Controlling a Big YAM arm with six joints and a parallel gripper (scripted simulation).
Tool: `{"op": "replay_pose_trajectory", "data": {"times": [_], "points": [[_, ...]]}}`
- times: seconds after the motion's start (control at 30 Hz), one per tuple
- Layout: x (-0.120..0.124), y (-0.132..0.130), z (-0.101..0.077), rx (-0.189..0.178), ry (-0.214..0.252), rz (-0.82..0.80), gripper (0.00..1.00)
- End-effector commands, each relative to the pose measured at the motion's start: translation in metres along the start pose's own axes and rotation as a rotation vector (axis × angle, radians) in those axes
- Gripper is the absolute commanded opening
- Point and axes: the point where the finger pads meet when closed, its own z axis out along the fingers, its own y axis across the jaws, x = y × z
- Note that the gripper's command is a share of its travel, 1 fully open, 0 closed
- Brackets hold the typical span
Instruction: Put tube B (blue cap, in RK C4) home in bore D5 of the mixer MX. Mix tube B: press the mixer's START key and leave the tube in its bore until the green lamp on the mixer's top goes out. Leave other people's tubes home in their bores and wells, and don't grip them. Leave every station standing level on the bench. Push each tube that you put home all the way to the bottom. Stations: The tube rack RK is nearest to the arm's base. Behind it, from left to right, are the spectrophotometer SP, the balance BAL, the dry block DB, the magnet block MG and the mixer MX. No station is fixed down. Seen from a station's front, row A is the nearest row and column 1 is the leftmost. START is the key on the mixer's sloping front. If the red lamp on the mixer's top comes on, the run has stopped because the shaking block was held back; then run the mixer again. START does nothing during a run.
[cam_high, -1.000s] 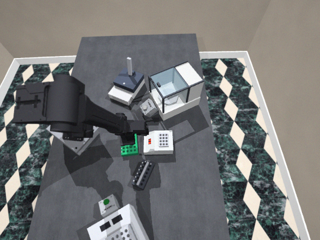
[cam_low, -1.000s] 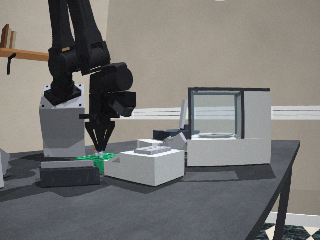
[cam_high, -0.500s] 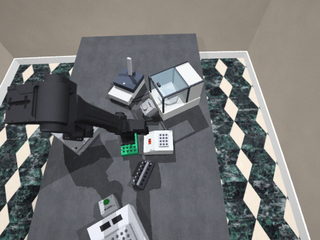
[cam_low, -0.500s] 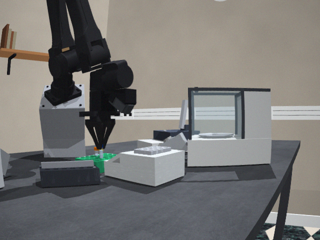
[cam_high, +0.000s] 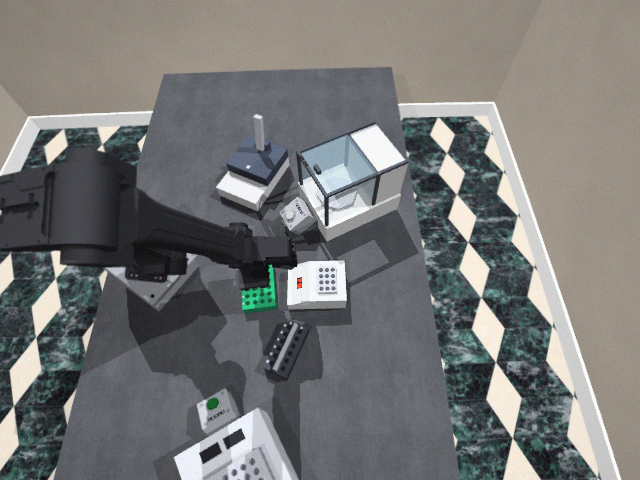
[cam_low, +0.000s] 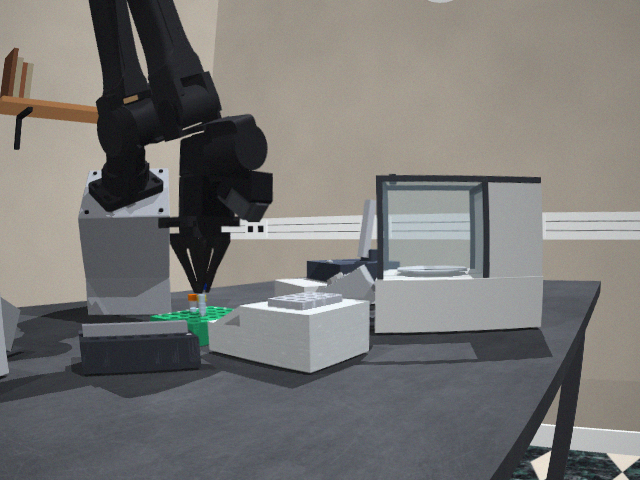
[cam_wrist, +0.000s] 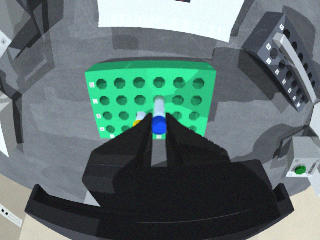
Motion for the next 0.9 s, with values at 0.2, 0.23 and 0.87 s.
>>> {"op": "replay_pose_trajectory", "data": {"times": [0.2, 0.23, 0.87], "points": [[-0.0074, -0.0002, -0.007, 0.001, -0.014, 0.016, 0.09], [-0.0081, -0.0004, -0.0076, 0.002, -0.015, 0.016, 0.09], [-0.0061, -0.001, -0.0055, 0.002, -0.006, 0.011, 0.09]]}}
